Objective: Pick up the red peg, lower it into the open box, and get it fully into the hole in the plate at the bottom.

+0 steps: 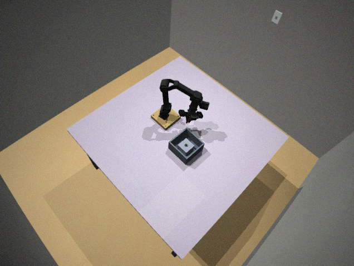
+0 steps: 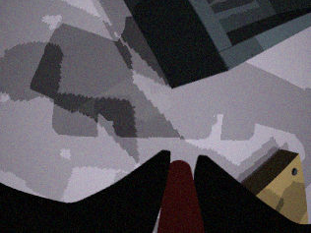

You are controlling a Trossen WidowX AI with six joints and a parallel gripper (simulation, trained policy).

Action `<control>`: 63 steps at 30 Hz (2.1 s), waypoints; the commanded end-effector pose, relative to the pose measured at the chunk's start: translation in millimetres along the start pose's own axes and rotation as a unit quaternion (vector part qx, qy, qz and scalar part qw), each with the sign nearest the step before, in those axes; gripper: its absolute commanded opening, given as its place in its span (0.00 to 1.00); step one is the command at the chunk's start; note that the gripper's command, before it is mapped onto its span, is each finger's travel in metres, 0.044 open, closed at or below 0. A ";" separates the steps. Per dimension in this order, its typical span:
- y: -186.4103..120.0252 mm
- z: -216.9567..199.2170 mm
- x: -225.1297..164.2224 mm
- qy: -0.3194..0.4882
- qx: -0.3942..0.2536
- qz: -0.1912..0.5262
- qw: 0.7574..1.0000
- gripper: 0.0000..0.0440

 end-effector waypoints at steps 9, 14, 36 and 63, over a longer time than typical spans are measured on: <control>-17.7 -16.6 47.3 0.073 0.004 -0.032 0.997 0.00; -15.5 -22.2 68.3 0.104 0.005 -0.038 0.994 0.00; 32.4 -43.7 150.4 0.148 0.018 -0.034 0.988 0.00; 97.8 -40.0 186.1 0.046 0.070 0.020 0.996 0.50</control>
Point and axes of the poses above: the point midway between the two fingers, 35 mm back from their tips, its own y axis out along the fingers, its own z axis across the jaws, x = y × z, the point moved 6 cm from there along -y, back along the fingers, and after that the axes turned 1 degree about -y, right-handed, at the moved point
